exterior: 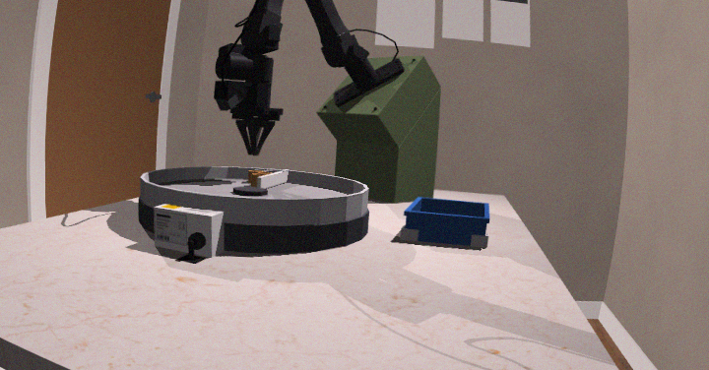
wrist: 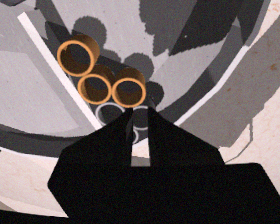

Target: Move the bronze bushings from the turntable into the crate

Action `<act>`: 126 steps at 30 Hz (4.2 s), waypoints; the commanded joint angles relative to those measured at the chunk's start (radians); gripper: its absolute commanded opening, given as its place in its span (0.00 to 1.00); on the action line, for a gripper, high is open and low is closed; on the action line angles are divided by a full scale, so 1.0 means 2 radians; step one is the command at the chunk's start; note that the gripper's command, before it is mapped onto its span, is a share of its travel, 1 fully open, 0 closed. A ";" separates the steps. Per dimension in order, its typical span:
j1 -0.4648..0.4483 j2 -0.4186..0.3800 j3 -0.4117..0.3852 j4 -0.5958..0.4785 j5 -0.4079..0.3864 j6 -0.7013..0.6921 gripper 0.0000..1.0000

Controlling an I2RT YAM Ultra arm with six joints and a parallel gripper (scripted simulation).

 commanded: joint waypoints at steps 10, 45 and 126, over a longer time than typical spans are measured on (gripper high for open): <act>-0.002 -0.006 0.005 0.009 -0.006 -0.003 0.13; -0.004 -0.008 0.007 0.009 -0.009 -0.006 0.13; -0.005 0.049 0.018 0.043 -0.012 -0.008 0.13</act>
